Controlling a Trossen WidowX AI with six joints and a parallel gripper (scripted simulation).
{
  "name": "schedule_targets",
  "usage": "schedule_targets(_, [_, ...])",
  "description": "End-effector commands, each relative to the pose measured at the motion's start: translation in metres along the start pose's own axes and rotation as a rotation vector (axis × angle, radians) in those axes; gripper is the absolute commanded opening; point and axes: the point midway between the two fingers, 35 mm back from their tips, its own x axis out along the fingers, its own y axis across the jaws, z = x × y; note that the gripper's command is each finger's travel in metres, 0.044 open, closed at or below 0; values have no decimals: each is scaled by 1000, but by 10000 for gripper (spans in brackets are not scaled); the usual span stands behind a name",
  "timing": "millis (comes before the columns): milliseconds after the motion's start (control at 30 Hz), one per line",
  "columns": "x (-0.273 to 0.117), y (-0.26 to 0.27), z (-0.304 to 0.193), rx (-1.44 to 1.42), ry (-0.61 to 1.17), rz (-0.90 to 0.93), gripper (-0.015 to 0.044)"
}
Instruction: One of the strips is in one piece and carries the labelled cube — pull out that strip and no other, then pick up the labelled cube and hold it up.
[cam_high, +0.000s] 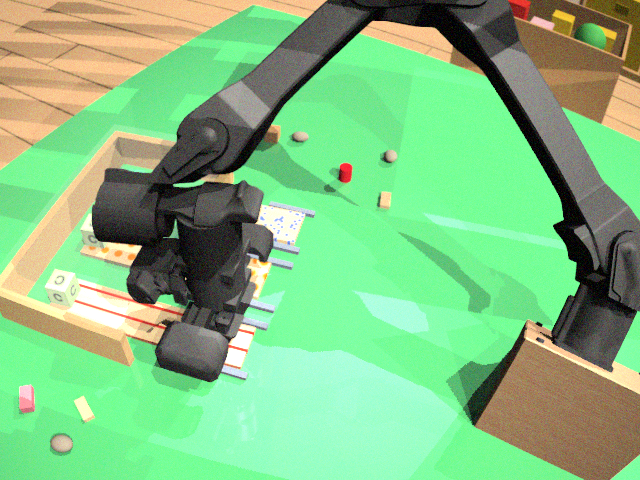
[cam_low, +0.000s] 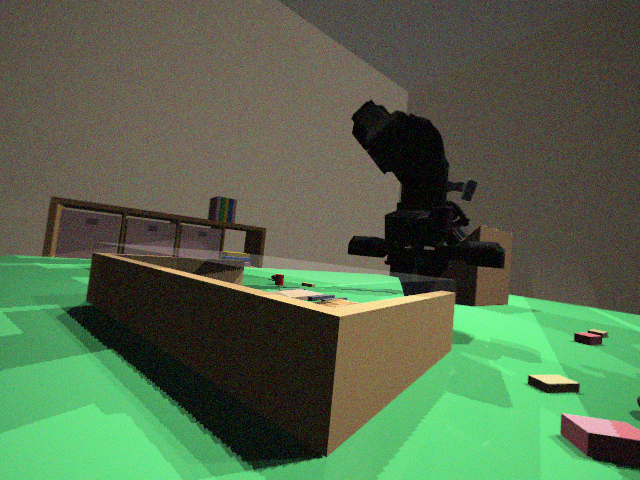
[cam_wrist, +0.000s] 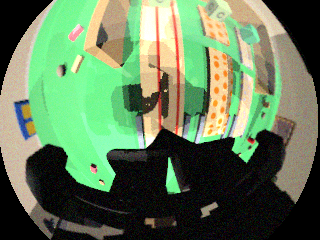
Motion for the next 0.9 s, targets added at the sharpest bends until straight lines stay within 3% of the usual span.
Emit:
schedule_targets(0, [1, -1, 0, -3, -2, -4, 0])
schedule_targets(867, [3, 1, -14, -4, -1, -4, 0])
